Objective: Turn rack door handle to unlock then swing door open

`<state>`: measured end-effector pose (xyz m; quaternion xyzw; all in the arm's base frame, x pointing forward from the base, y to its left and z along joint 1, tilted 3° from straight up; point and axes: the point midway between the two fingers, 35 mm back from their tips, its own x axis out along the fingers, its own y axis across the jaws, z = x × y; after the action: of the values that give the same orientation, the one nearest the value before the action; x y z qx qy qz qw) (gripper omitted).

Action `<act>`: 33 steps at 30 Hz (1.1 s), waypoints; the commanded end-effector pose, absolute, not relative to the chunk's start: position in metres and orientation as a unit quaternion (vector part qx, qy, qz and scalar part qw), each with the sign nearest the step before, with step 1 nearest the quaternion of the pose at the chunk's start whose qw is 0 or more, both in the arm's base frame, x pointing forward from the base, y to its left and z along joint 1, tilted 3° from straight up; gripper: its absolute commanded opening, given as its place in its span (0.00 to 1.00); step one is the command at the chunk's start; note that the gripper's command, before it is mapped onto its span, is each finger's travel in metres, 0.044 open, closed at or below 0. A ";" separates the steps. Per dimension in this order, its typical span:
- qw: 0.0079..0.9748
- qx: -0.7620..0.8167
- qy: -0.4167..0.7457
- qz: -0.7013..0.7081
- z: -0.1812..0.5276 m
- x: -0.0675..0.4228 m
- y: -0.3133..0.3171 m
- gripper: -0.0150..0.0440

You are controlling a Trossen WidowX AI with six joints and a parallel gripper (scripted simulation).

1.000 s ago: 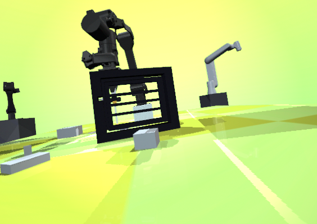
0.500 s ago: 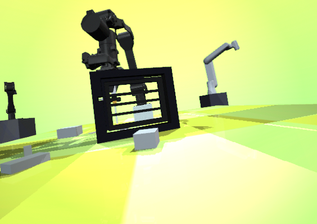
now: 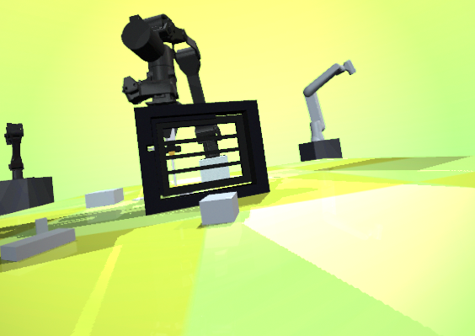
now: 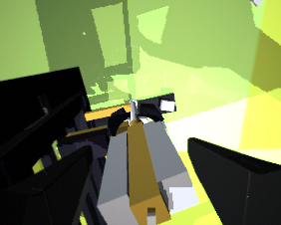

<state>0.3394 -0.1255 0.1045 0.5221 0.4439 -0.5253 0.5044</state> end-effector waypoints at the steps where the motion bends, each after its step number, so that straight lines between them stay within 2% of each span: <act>1: 0.548 0.475 0.490 -0.483 0.103 0.340 -0.125 0.74; 17: 0.689 0.227 0.639 -0.257 0.104 0.340 -0.125 0.74; 33: 0.723 -0.057 0.688 0.010 0.103 0.340 -0.125 0.74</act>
<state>0.3394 -0.1255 0.1045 -0.0046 0.6866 -0.0413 0.7259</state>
